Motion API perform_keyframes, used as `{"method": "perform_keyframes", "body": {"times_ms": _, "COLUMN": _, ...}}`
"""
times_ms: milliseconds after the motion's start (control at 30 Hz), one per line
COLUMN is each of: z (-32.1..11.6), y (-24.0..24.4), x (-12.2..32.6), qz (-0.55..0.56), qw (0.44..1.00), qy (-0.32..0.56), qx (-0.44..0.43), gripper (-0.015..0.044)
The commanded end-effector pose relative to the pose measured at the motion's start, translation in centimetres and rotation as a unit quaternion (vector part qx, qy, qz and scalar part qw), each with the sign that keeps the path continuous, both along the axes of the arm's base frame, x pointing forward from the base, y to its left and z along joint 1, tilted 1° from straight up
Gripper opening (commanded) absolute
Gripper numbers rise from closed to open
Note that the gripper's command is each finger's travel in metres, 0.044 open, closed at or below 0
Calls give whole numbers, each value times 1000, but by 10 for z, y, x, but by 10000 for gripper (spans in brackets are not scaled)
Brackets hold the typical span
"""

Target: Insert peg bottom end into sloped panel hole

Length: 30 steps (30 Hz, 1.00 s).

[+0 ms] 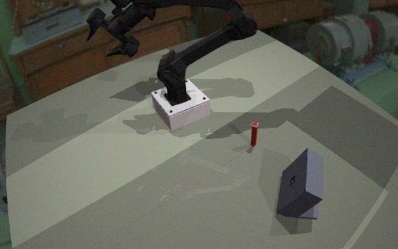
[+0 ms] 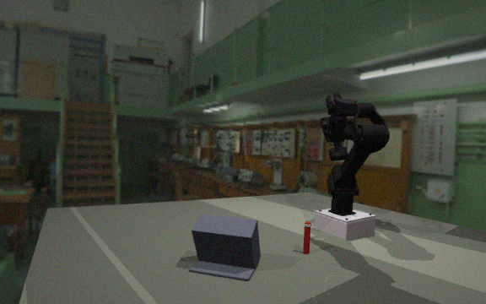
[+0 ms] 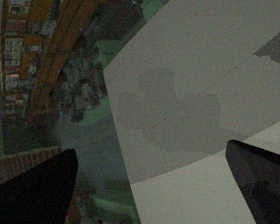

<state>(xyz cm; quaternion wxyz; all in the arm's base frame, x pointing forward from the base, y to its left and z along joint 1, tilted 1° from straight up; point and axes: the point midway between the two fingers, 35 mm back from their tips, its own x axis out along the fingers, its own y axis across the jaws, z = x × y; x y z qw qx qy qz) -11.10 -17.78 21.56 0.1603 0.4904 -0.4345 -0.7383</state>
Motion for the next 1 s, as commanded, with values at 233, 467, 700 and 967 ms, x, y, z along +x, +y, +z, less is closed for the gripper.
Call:
{"method": "perform_keyframes", "body": {"times_ms": 233, "z": -3, "y": -11, "x": 14, "qz": 57, "qw": 998, "qy": 10, "qx": 24, "gripper": 440}}
{"method": "perform_keyframes", "body": {"times_ms": 467, "z": -7, "y": -21, "x": 31, "qz": 119, "qw": 992, "qy": 23, "qx": 47, "gripper": 440}}
{"method": "perform_keyframes", "body": {"times_ms": 700, "z": -10, "y": -30, "x": 48, "qz": 180, "qw": 981, "qy": 37, "qx": 69, "gripper": 440}}
{"method": "perform_keyframes", "body": {"times_ms": 967, "z": -15, "y": -39, "x": 69, "qz": 249, "qw": 962, "qy": 55, "qx": 93, "gripper": 440}}
